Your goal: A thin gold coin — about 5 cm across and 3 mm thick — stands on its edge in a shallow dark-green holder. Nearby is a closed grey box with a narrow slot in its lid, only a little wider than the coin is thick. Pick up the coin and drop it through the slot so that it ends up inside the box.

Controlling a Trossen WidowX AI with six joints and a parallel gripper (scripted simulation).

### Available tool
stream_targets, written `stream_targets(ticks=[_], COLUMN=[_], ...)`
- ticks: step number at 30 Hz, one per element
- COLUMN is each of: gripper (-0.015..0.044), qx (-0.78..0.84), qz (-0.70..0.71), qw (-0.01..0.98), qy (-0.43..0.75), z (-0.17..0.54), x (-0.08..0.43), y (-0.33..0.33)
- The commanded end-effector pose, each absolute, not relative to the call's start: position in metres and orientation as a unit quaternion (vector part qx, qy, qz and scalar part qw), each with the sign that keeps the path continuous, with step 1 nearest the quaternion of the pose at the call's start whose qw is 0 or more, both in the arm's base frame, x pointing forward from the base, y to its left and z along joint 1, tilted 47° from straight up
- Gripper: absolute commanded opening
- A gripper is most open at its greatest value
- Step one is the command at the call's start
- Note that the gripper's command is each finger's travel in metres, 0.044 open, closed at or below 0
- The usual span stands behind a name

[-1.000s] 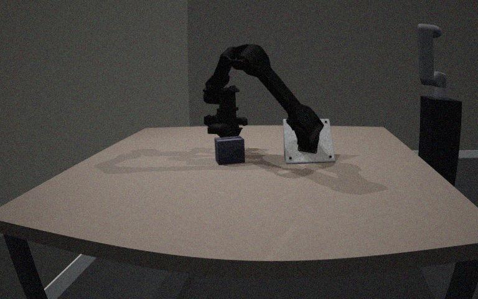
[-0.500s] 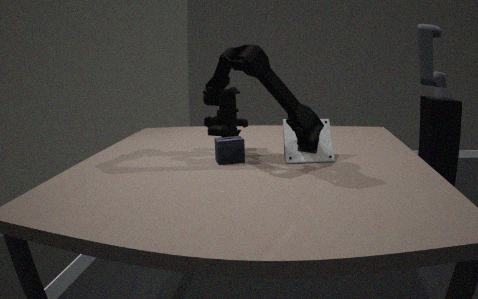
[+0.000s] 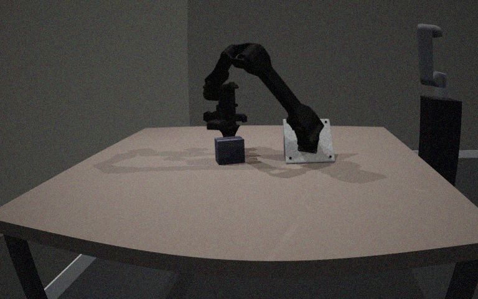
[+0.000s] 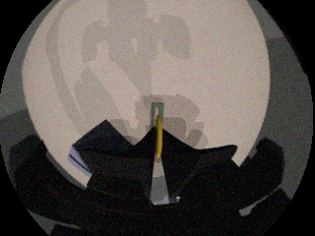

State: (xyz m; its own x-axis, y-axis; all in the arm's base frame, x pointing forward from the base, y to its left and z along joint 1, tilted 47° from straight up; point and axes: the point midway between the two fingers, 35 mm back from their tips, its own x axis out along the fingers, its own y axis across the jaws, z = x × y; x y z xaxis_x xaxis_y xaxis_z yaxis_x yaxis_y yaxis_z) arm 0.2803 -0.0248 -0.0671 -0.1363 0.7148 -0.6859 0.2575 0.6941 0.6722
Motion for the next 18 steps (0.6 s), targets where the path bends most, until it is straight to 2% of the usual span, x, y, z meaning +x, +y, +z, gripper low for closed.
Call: stream_targets(ticks=[1, 18], gripper=[0.0, 0.0], qx=[0.332, 0.332], qz=[0.2, 0.2], qw=[0.569, 0.569], qy=[0.725, 0.726], z=[-0.06, -0.031], x=[0.283, 0.288], y=[-0.035, -0.066])
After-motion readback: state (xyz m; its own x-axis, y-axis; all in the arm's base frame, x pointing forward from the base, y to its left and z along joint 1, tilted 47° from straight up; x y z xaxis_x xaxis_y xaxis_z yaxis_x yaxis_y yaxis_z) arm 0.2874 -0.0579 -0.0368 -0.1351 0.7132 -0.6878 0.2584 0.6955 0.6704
